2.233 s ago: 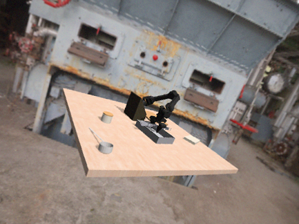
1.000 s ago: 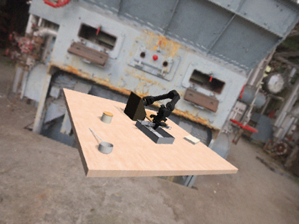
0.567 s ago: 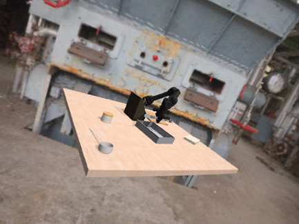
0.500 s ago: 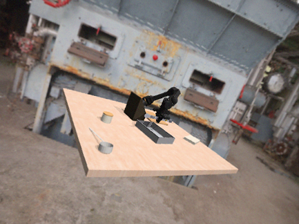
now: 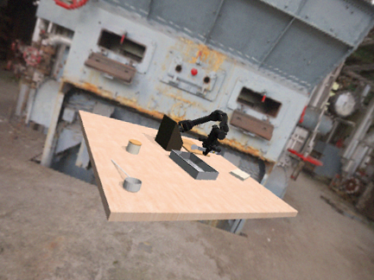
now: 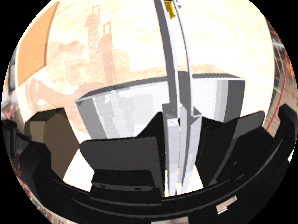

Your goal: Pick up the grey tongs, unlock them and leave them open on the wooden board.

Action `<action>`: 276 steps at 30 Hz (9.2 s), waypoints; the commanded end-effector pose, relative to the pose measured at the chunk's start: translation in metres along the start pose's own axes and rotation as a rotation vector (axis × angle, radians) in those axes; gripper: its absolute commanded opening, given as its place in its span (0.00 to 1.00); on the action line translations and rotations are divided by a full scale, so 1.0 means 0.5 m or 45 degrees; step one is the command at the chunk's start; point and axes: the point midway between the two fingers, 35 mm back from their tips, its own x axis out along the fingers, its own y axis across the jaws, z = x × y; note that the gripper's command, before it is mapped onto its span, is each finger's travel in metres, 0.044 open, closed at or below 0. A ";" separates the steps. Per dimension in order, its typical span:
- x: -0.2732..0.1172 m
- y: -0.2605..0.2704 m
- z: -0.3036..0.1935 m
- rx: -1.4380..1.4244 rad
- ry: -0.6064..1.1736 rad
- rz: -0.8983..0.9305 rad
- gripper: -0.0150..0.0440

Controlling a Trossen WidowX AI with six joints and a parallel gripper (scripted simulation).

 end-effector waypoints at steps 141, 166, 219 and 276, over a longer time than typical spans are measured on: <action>-0.001 0.800 0.734 -1.095 0.035 -0.012 0.00; -0.037 0.864 0.746 -0.998 -0.157 0.048 0.00; -0.194 0.819 0.699 -0.968 -1.503 0.650 0.00; -0.159 0.812 0.779 -0.697 -1.337 0.600 0.00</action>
